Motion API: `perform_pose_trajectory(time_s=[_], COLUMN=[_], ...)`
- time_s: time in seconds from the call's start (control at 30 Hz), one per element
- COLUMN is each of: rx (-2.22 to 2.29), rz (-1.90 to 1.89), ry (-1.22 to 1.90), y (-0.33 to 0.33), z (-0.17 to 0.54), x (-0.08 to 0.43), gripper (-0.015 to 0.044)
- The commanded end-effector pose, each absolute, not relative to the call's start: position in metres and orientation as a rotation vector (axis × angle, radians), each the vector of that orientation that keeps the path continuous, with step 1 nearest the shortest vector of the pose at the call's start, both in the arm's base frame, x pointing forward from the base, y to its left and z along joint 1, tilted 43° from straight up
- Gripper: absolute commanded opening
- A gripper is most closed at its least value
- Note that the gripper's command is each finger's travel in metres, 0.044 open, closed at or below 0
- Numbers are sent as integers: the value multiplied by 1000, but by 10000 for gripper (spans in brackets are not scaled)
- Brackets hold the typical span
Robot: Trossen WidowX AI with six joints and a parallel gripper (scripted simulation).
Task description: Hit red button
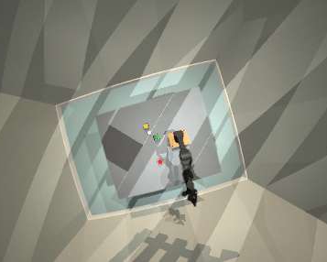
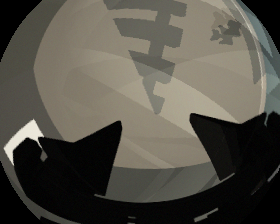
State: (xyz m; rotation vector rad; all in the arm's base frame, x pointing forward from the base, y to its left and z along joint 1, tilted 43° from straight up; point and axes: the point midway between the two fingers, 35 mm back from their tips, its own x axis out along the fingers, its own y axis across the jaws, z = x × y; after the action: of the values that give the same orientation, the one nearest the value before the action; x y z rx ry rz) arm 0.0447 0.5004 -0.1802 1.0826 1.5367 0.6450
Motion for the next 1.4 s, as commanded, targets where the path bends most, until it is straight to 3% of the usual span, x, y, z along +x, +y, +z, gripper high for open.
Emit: perform_pose_trajectory(time_s=[0.0,0.27,0.47,0.93,1.37], rx=[1075,685,478,10,-463], rz=[635,192,8,-331,-580], ry=[1532,1360,1325,1341,1470], y=[500,444,399,287,182], z=[-181,-210,-206,-158,-67], x=[47,148,182,224,234], gripper=[400,400,400,400,400])
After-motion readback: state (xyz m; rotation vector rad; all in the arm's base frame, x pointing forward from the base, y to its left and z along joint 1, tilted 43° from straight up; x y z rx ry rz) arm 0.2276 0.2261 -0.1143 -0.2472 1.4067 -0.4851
